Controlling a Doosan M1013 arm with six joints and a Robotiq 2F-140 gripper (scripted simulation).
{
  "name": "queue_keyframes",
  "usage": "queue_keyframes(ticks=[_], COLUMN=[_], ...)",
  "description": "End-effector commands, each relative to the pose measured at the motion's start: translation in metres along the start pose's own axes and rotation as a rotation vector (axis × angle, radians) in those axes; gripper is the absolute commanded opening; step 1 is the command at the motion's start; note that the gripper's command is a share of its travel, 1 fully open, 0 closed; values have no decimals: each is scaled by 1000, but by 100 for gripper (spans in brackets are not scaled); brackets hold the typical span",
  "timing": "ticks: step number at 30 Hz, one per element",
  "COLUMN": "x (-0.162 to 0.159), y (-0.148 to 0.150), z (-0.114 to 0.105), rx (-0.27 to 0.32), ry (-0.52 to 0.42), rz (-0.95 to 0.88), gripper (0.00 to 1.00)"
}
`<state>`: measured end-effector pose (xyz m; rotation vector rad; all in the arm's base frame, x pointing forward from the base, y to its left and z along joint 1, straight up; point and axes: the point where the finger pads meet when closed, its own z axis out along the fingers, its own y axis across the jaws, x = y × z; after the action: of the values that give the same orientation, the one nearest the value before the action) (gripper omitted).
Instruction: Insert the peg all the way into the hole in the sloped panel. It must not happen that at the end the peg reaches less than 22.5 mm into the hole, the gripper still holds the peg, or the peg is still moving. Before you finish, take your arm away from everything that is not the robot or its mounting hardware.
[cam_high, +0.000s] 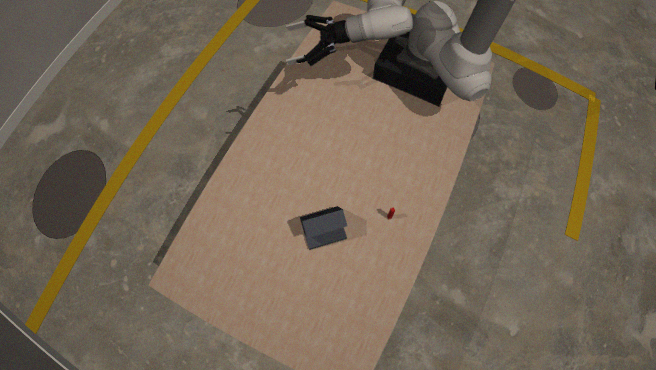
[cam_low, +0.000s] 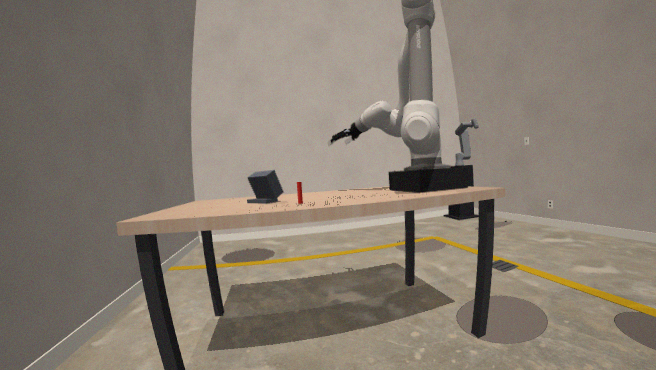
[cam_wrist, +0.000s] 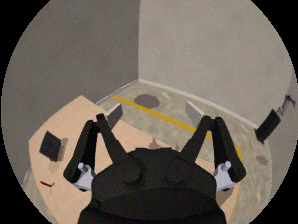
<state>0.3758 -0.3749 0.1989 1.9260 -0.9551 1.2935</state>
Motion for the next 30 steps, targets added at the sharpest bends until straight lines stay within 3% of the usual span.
queue_keyframes(ticks=[1,18,30], x=[0,0,13], y=[0,0,-18], z=[0,0,26], rx=[0,-1,-100], ry=[0,0,-45], rz=[0,3,207], gripper=[100,100,100])
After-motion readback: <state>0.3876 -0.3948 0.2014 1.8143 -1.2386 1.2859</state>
